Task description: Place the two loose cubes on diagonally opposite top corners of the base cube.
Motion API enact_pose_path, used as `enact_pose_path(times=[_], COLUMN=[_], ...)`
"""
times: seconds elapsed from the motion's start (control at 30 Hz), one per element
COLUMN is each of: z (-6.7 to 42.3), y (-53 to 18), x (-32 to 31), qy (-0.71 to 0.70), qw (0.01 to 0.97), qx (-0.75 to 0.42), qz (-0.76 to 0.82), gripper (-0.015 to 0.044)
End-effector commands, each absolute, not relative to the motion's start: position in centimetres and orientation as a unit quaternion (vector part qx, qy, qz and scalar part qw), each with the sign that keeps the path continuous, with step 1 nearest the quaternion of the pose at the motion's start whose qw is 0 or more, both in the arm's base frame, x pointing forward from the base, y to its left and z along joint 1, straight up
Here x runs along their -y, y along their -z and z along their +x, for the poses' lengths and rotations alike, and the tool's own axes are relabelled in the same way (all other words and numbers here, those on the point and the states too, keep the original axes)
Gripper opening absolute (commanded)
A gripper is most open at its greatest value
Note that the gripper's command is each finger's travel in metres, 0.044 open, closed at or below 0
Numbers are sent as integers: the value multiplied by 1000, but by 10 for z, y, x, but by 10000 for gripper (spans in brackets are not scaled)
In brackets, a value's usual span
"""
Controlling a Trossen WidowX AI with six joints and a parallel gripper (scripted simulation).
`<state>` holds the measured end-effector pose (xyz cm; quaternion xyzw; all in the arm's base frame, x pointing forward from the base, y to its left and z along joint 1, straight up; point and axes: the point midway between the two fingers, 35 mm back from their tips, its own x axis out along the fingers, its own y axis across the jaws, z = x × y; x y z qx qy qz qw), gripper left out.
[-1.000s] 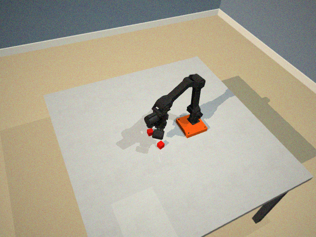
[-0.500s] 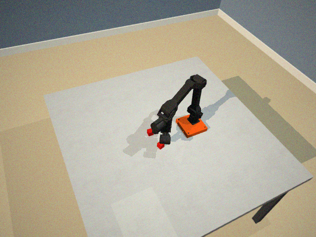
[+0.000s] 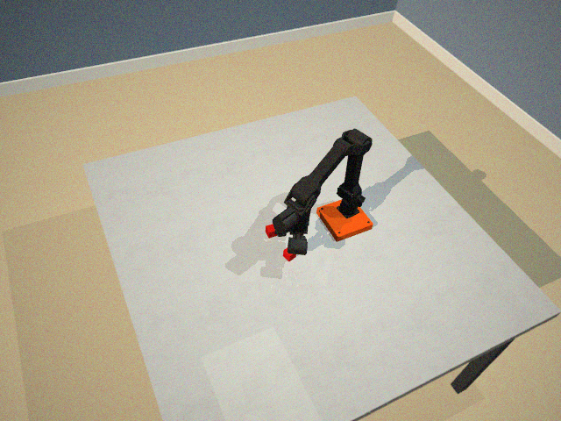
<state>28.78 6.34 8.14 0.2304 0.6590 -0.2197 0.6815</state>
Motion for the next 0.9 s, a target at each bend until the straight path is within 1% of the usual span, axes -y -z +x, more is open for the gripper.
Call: enact_pose_path(times=[0.0, 0.87], z=[286, 286], y=[-71, -64], x=[-63, -63], qy=[221, 221], qw=[679, 679], qx=[-663, -663], qz=[225, 225], gripper=[105, 105])
